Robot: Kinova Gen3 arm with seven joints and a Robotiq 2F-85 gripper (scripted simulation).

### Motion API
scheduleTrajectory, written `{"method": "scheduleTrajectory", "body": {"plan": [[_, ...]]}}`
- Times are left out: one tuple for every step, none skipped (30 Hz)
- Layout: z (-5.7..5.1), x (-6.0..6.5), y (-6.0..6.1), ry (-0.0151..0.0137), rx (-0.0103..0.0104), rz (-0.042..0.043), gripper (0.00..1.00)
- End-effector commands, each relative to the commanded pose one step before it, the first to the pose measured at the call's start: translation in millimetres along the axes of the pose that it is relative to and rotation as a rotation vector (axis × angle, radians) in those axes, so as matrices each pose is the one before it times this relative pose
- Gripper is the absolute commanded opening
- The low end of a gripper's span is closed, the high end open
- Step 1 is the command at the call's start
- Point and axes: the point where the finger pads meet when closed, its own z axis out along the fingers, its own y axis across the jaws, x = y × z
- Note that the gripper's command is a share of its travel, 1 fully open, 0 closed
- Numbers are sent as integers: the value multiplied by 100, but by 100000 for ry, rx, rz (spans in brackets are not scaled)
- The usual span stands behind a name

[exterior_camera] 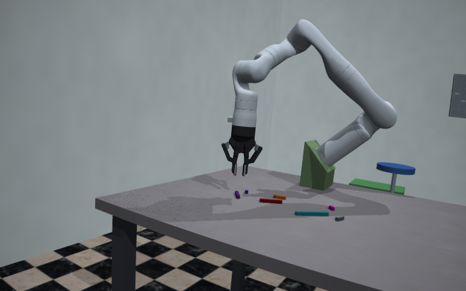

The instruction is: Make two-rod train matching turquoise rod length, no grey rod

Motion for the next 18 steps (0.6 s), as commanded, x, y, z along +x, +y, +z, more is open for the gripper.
{"method": "scheduleTrajectory", "body": {"plan": [[15, -14, -47, -51, 64, 47, 24], [56, -2, 1, -8, -56, 20, 24], [66, -2, 1, -9, -65, 24, 24], [76, -2, 1, -10, -75, 27, 24], [86, -3, 1, -11, -85, 31, 24], [0, 0, 0, 0, 0, 0, 24], [0, 0, 0, 0, 0, 0, 24], [82, -3, 0, -3, -26, 10, 24], [85, -3, 0, 0, 0, 0, 24], [92, -3, 1, 0, 0, 0, 24], [100, -3, 1, 0, 0, 0, 24], [108, -3, 1, 0, 0, 0, 24], [115, -4, 1, 0, 0, 0, 24], [122, -4, 1, 0, 0, 0, 24], [128, -4, 1, 0, 0, 0, 24], [134, -4, 1, 0, 0, 0, 24], [140, -4, 1, 0, 0, 0, 24], [145, -5, 1, 0, 0, 0, 24]]}}
